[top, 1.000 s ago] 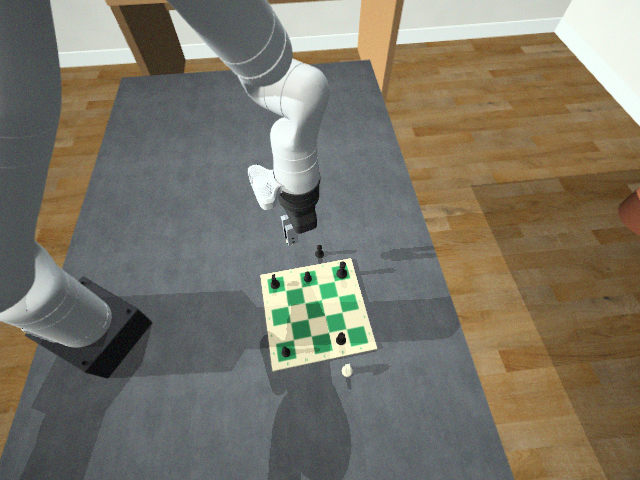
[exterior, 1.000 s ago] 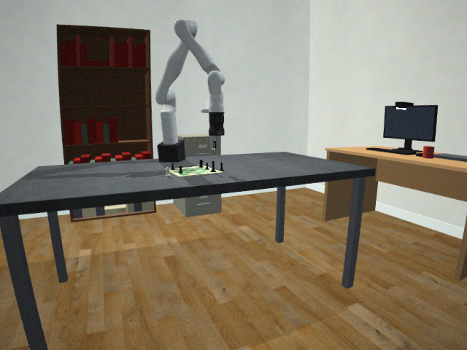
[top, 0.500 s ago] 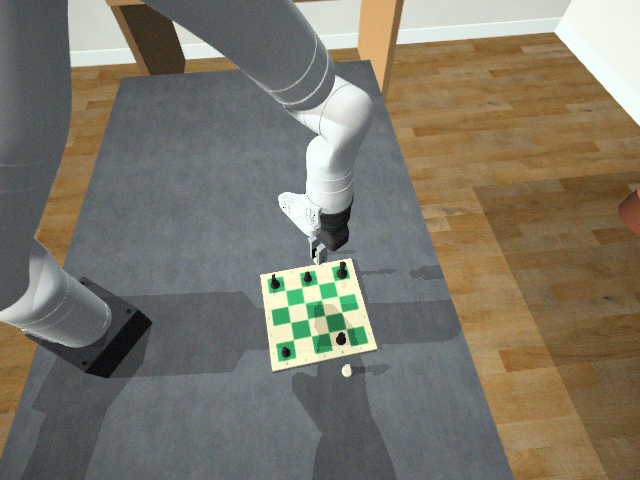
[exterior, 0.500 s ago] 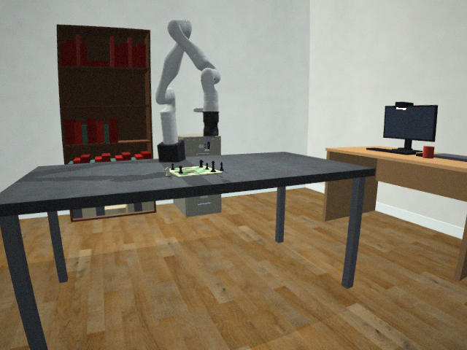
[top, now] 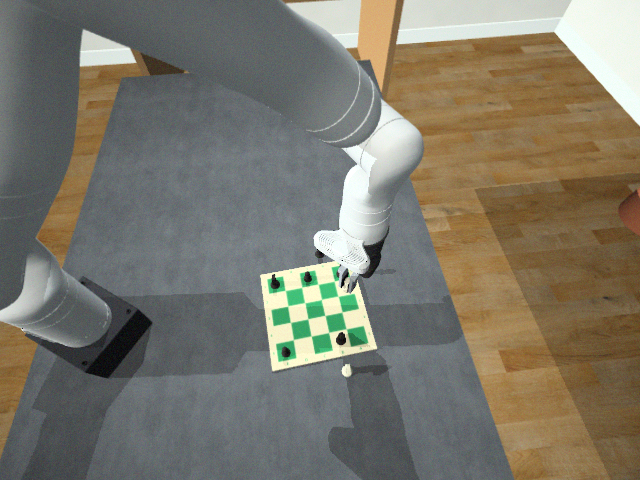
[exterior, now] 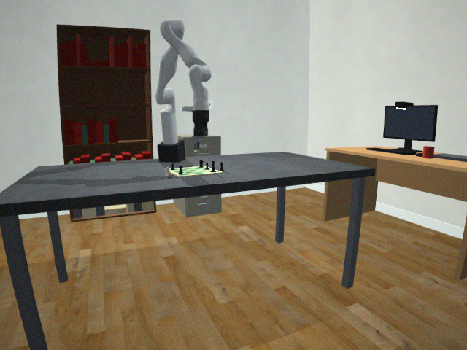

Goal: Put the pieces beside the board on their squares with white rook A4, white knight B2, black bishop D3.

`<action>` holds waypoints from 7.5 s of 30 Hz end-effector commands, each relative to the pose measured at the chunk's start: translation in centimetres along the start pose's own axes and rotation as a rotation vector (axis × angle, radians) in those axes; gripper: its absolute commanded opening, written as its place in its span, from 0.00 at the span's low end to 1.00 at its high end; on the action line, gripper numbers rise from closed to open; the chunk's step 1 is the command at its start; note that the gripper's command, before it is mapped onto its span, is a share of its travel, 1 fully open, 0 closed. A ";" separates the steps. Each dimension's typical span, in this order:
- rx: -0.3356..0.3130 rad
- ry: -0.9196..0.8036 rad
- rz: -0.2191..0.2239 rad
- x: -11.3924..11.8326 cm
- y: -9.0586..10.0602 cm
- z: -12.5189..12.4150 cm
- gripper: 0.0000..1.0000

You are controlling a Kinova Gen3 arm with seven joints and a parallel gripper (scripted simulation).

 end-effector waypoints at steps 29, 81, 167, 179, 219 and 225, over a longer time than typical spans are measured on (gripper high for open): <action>-0.001 0.031 -0.003 -2.9 0.0 -1.2 0.00; -0.001 0.031 -0.003 -3.1 -9.5 -1.2 0.00; -0.001 0.031 -0.003 -3.2 -9.8 -1.2 0.00; -0.001 0.031 -0.003 -3.2 -9.8 -1.2 0.00; -0.001 0.031 -0.003 -3.2 -9.8 -1.2 0.73; -0.001 0.031 -0.003 -3.2 -9.8 -1.2 0.73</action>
Point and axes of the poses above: the point where the finger pads meet when closed, its own y axis back along the fingers, its own x axis across the jaws, z = x × y, the point moved 5 cm from there along y, back along the fingers, and after that the axes turned 1 degree about -y, right-handed, at the moved point
